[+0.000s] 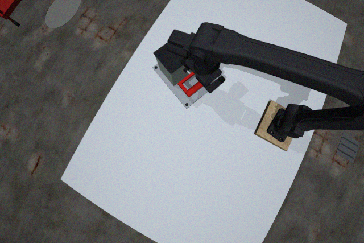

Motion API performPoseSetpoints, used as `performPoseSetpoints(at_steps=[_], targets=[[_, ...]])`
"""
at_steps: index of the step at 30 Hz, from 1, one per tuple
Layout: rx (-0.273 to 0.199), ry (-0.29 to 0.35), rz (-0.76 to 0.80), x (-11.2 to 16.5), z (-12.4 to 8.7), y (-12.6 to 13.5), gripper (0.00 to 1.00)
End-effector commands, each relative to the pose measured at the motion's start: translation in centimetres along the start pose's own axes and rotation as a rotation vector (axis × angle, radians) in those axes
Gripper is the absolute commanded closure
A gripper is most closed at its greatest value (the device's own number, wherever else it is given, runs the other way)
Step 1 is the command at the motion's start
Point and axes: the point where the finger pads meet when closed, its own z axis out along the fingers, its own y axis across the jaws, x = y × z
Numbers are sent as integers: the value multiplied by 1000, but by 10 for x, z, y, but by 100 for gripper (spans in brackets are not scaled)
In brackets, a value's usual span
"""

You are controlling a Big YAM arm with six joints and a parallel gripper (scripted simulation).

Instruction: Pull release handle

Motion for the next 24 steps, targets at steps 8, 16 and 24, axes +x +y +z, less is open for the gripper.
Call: performPoseSetpoints(at_steps=[8, 16, 24], targets=[[-28, 9, 28, 5, -6, -1, 0], [-38, 12, 28, 7, -8, -3, 0], [-40, 12, 28, 7, -8, -4, 100]])
